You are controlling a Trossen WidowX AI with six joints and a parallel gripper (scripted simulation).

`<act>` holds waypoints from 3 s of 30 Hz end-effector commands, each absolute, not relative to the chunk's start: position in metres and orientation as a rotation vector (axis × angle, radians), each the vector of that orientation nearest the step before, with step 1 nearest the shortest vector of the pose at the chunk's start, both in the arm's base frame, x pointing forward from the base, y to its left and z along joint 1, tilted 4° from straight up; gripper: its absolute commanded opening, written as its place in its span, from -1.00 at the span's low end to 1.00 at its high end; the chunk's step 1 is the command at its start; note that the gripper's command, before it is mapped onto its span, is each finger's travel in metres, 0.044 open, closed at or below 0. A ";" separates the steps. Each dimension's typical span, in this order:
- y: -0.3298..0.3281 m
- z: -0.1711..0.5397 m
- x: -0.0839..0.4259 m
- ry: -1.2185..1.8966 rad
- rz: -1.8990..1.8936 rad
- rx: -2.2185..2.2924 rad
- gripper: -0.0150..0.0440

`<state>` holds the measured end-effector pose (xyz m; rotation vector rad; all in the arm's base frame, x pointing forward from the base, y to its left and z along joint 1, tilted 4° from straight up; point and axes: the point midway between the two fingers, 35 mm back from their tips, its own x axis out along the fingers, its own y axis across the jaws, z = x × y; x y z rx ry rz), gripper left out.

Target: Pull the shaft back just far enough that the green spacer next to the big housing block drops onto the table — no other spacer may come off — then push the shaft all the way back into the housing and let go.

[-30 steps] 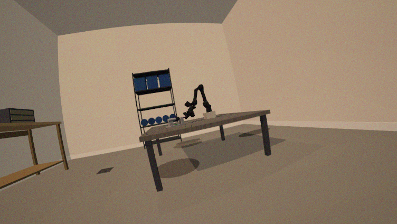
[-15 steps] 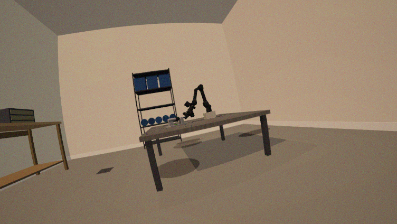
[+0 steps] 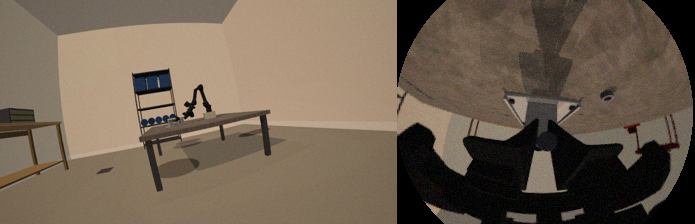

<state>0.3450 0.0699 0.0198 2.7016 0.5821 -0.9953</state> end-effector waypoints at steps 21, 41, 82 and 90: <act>0.074 0.021 0.352 0.585 -0.997 2.706 -0.49; 0.077 0.021 0.358 0.585 -0.996 2.707 -0.49; 0.083 0.022 0.370 0.586 -0.994 2.708 -0.49; 0.084 0.023 0.372 0.586 -0.994 2.708 -0.49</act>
